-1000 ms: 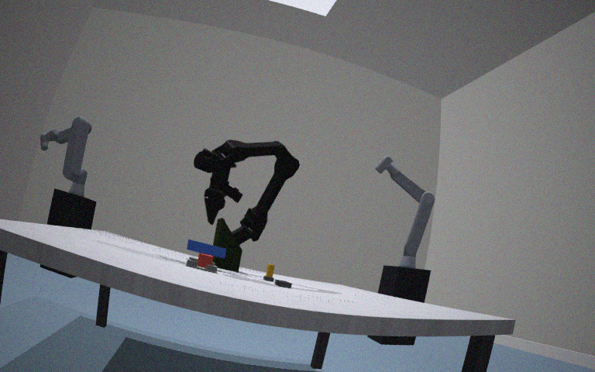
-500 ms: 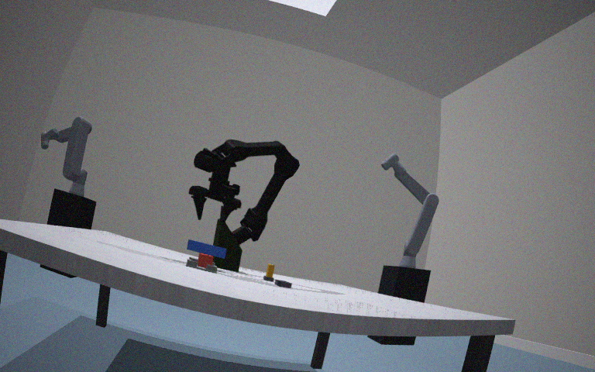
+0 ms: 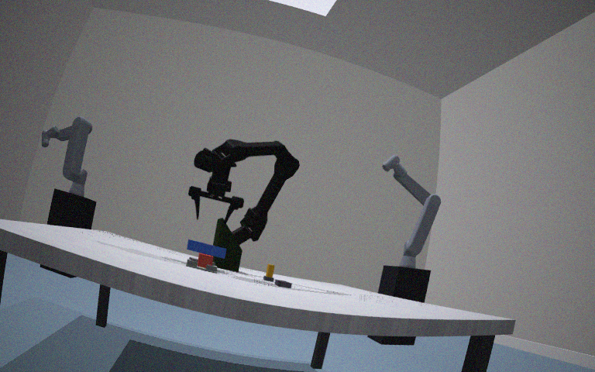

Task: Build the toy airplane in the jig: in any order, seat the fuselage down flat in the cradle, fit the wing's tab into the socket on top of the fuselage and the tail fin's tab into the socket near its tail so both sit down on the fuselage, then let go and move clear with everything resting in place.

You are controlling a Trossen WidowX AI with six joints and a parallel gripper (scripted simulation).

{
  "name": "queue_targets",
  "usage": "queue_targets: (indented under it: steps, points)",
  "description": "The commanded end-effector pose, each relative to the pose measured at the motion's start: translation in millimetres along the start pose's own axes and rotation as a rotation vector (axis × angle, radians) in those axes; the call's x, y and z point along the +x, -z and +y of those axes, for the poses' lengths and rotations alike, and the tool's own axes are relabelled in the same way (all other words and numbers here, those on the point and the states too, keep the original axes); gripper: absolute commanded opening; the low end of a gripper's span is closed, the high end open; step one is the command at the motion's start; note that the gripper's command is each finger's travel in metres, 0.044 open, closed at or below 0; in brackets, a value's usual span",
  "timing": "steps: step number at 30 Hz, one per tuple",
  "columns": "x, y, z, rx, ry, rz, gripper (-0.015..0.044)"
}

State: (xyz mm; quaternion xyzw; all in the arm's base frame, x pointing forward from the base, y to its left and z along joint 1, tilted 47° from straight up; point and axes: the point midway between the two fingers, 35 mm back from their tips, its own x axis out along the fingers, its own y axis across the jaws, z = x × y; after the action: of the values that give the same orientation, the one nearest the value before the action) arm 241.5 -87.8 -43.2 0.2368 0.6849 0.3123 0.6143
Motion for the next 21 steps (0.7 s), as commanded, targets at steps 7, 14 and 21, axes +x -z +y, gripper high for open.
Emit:
queue_targets:
  steps: [7,14,21]
  points:
    - [-10,-7,96,0.032,0.018,0.002,0.0440]
    - [-3,18,192,0.037,0.006,0.004,0.0440]
    - [4,42,232,0.038,-0.011,0.010,0.0440]
